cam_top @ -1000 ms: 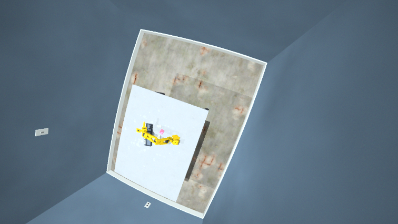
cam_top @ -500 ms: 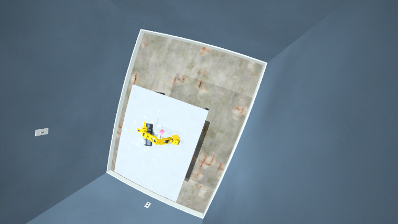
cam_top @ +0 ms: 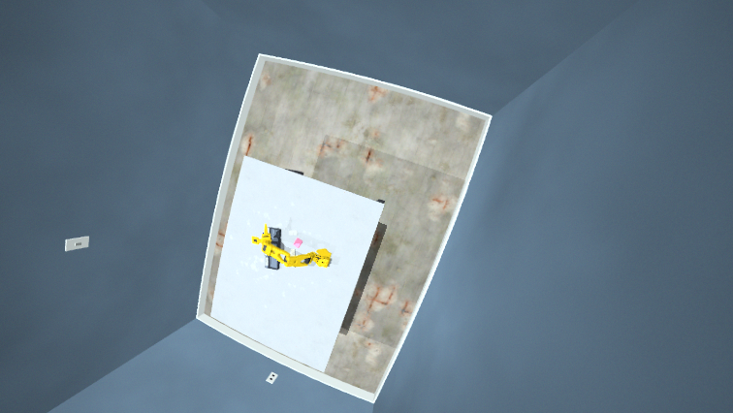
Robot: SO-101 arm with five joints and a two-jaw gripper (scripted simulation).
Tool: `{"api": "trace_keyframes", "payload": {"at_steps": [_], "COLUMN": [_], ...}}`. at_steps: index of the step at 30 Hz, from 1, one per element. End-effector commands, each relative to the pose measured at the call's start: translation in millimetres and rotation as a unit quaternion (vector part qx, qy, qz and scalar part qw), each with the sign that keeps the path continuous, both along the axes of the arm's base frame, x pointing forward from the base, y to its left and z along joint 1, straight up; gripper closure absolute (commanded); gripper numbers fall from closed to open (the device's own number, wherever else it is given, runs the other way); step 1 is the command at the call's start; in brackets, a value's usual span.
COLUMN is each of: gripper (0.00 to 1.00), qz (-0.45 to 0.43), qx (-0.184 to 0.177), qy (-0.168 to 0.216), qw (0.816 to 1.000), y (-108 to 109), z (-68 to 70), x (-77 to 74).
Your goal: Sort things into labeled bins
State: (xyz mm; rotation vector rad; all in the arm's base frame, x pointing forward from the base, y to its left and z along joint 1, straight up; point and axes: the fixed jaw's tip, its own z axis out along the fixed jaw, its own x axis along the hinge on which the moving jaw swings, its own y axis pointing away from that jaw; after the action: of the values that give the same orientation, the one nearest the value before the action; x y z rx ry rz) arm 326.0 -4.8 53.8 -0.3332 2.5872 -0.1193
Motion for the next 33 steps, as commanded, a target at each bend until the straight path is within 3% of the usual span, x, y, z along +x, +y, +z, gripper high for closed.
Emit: {"api": "trace_keyframes", "payload": {"at_steps": [1, 33], "gripper": [0.00, 0.00], "qz": [0.006, 0.006], "qx": [-0.002, 0.003], "qy": [-0.030, -0.030], "qw": [1.000, 1.000], "y": [2.0, 6.8], "z": [15.0, 15.9], "x": [6.2, 5.7]}}
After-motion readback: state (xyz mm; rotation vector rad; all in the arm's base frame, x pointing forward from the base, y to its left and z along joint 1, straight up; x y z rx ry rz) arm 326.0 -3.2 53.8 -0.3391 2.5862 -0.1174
